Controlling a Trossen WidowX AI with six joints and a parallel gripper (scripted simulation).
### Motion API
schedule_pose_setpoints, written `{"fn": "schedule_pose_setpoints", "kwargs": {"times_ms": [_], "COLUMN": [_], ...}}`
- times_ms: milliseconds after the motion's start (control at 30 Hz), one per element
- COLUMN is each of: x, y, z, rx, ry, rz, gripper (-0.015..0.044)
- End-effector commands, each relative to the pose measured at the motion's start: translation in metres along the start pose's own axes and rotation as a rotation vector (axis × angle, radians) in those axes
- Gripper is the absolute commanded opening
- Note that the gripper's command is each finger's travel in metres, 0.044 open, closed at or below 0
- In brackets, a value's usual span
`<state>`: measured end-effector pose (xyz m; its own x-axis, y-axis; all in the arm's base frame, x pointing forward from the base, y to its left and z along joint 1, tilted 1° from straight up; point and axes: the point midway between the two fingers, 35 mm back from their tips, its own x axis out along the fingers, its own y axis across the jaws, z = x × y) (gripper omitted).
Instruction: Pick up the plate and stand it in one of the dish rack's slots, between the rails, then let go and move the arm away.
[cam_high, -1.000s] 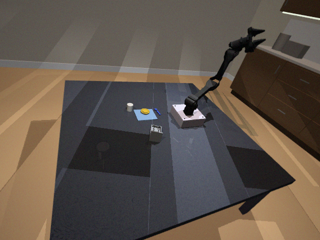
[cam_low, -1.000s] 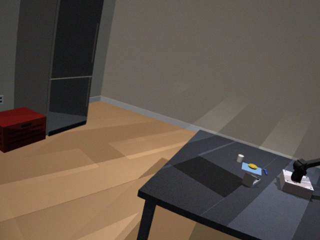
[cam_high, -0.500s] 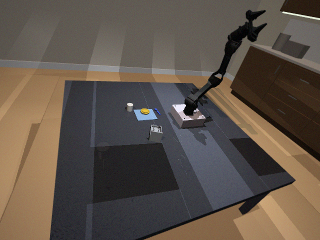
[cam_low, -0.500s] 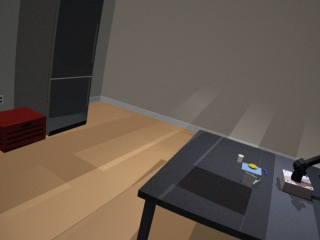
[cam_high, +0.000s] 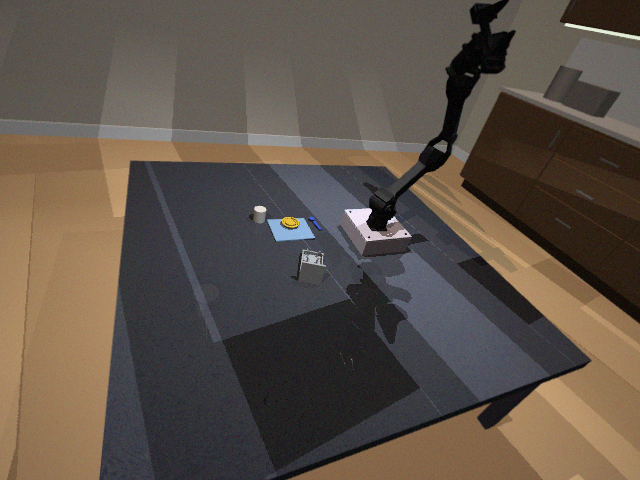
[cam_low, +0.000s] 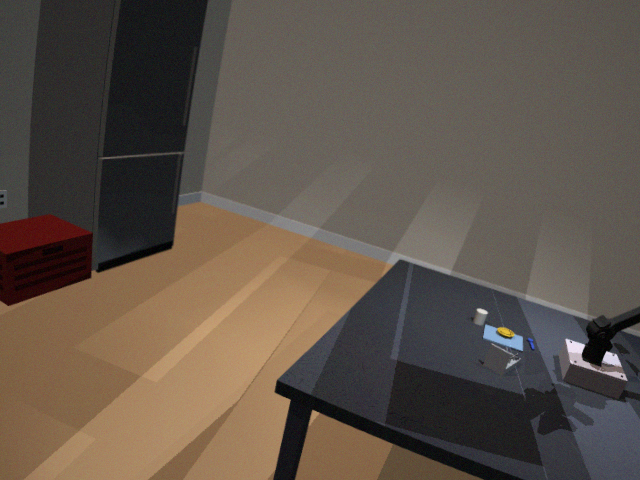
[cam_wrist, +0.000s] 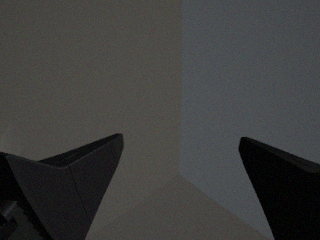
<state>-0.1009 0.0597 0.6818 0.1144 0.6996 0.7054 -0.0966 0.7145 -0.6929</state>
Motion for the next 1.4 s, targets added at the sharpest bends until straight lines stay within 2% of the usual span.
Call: {"fn": "schedule_pose_setpoints", "kwargs": {"times_ms": [0, 300, 600, 767, 1067, 1367], "x": [0.02, 0.031, 0.013, -0.008, -0.049, -0.116], "y": [0.01, 0.032, 0.06, 0.076, 0.096, 0.128], "z": [-0.066, -0.179, -0.288, -0.344, -0.406, -0.481], "rx": [0.096, 0.218, 0.32, 0.375, 0.482, 0.569], "ry": [0.146, 0.415, 0.698, 0.857, 1.06, 1.348], "rz": [0.006, 0.012, 0.016, 0.015, -0.025, -0.036], "gripper": [0.04, 0.04, 0.04, 0.04, 0.04, 0.04]}}
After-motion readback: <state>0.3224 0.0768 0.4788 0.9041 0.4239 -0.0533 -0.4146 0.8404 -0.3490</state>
